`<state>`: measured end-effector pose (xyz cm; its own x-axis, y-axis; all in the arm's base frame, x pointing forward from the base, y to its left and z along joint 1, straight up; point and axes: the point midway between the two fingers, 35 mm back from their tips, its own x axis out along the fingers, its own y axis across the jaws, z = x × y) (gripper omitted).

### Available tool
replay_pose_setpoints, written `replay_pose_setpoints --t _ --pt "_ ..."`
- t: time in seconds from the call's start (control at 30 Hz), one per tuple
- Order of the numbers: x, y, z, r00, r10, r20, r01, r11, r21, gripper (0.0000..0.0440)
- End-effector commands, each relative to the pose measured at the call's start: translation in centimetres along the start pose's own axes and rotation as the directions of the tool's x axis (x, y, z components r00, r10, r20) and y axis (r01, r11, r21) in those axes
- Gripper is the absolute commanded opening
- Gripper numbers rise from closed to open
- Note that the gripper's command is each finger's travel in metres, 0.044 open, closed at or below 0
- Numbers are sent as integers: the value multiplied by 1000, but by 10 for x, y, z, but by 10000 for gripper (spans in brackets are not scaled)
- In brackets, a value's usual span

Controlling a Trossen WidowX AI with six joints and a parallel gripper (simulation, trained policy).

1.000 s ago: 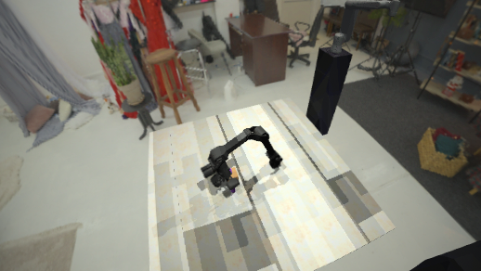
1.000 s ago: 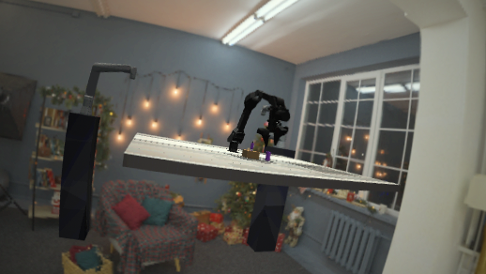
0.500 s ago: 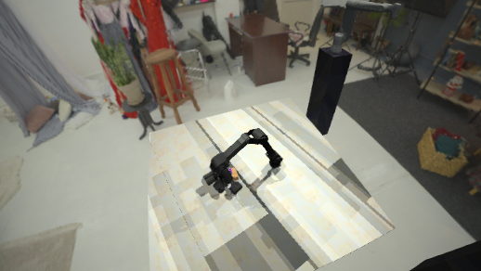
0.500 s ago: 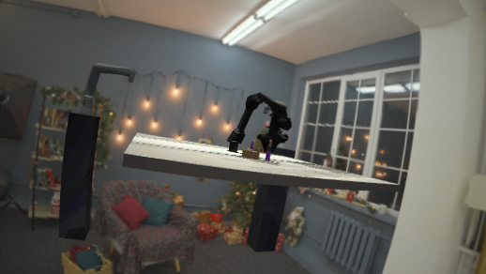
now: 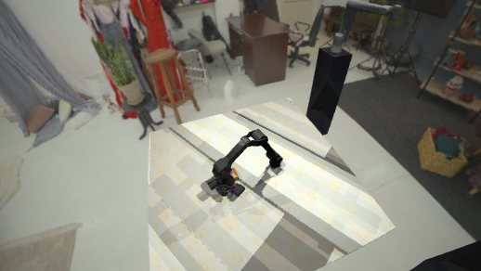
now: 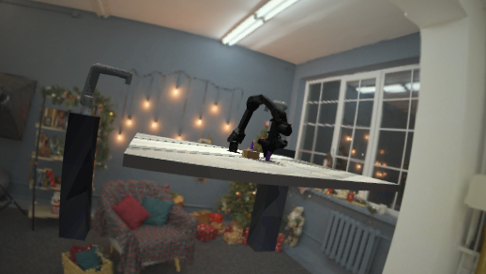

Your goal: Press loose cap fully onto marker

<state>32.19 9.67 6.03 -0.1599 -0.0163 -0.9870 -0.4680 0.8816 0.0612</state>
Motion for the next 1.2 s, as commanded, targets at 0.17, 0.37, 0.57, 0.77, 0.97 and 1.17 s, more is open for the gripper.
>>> replay_pose_setpoints --t 0.17,0.37,0.57,0.77,0.97,1.17 --pt "-12 1 -1 999 -40 35 41 998 -41 40" --pt "-33 -3 -1 995 -60 78 64 997 -49 31" --pt "-55 -8 -2 991 -67 113 73 996 -50 30" --pt "-74 -18 -10 989 -68 131 74 997 -36 29" --pt "-89 -32 -24 989 -64 132 67 998 -18 24" --pt "-101 -45 -42 991 -56 121 56 998 5 18"
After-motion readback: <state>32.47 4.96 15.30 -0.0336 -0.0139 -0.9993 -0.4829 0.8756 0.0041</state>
